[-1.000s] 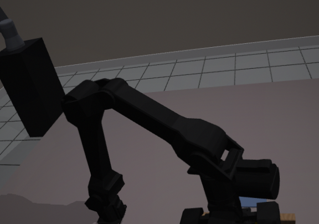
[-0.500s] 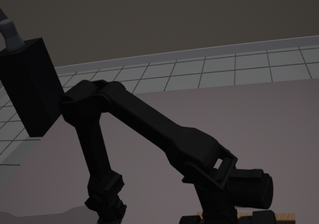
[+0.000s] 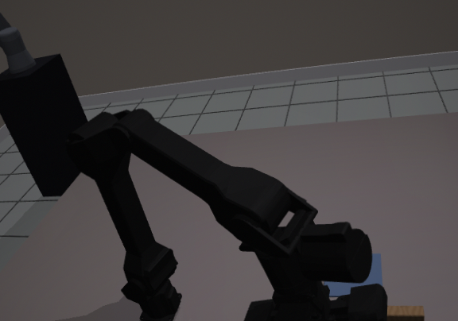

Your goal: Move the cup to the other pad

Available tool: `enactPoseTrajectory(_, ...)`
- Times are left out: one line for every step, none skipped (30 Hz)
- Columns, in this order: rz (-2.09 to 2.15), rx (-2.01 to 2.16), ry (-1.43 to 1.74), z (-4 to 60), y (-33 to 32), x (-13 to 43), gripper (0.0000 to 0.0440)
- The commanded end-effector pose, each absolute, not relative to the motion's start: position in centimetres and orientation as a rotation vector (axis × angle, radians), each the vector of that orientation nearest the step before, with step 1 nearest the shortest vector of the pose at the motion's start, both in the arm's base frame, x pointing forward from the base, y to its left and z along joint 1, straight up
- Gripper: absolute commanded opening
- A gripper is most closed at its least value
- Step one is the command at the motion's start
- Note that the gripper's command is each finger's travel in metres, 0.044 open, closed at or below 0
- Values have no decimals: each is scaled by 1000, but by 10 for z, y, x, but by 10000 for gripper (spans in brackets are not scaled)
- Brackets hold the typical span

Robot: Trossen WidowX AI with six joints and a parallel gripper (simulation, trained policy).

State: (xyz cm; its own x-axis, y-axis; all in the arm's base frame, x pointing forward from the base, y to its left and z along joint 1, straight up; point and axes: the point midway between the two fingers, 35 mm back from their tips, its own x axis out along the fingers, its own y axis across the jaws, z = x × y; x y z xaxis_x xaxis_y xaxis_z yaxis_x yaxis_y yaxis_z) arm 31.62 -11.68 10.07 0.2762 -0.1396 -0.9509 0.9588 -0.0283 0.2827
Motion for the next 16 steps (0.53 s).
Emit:
enactPoseTrajectory(-1078, 1279, 871, 109, -116, 311, 241)
enactPoseTrajectory(-1075, 1283, 866, 112, -117, 310, 246)
enactPoseTrajectory(-1072, 1286, 861, 115, -117, 309, 250)
enactPoseTrajectory(-1068, 1289, 855, 119, -117, 308, 253)
enactPoseTrajectory(-1065, 1292, 849, 122, -118, 308, 256)
enactPoseTrajectory(-1060, 1295, 842, 125, -118, 307, 260)
enactPoseTrajectory(-1056, 1297, 834, 129, -119, 307, 268)
enactPoseTrajectory(-1051, 1300, 825, 133, -120, 306, 280)
enactPoseTrajectory(-1046, 1302, 816, 137, -121, 306, 291)
enactPoseTrajectory(-1042, 1304, 806, 142, -122, 306, 302)
enactPoseTrajectory(-1038, 1305, 797, 145, -123, 306, 315)
enactPoseTrajectory(-1036, 1307, 791, 149, -124, 305, 336)
enactPoseTrajectory(-1034, 1310, 785, 152, -125, 305, 356)
enactPoseTrajectory(-1034, 1313, 779, 155, -126, 304, 376)
enactPoseTrajectory(-1034, 1315, 773, 158, -127, 304, 395)
enactPoseTrajectory(-1034, 1318, 768, 160, -129, 304, 416)
